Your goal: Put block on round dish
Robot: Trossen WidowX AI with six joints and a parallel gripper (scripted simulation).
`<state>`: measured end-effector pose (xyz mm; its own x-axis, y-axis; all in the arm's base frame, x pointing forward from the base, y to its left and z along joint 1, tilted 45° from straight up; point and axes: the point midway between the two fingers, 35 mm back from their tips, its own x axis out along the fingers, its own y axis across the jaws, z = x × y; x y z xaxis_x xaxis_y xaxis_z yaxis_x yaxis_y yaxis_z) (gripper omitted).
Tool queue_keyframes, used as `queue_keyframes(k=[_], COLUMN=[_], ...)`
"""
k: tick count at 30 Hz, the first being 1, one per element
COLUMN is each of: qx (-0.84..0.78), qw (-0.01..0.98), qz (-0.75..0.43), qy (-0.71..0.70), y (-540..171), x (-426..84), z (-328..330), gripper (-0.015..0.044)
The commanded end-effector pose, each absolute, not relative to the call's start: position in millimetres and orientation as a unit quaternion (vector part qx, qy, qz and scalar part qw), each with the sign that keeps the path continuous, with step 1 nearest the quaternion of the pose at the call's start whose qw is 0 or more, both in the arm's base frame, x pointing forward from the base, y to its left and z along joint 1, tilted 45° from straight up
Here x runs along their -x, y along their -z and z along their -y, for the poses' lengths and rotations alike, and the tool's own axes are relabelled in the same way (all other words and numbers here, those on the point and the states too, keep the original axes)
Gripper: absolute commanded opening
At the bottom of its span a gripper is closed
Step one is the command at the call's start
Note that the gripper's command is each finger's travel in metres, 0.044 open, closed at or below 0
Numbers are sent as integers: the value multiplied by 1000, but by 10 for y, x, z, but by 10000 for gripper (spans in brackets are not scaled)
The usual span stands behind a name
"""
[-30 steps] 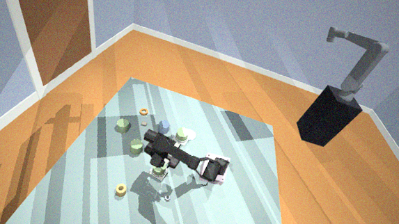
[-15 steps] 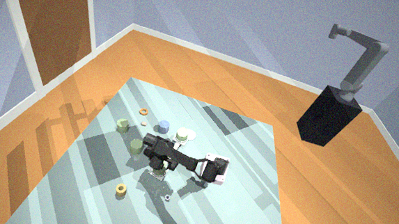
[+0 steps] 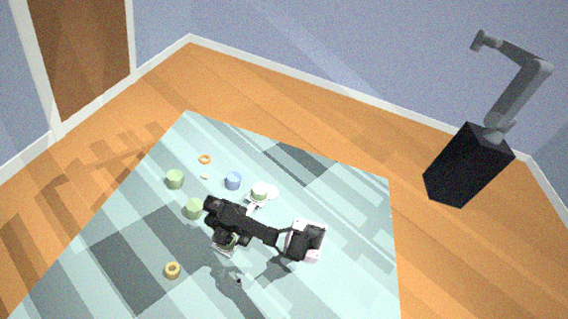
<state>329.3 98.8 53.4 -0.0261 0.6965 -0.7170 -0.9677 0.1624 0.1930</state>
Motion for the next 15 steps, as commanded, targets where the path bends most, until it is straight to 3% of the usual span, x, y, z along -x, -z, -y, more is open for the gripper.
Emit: queue_keyframes(k=[1, 6, 9, 15], qx=[184, 183, 183, 183], qw=[671, 671, 671, 671], qz=[-362, -362, -362, -362], qy=[-621, -621, -621, -621], y=[-473, -436, -436, -436], x=[-3267, -3259, -3259, -3259], z=[-1049, -1088, -1088, -1088], gripper=[440, 440, 361, 321])
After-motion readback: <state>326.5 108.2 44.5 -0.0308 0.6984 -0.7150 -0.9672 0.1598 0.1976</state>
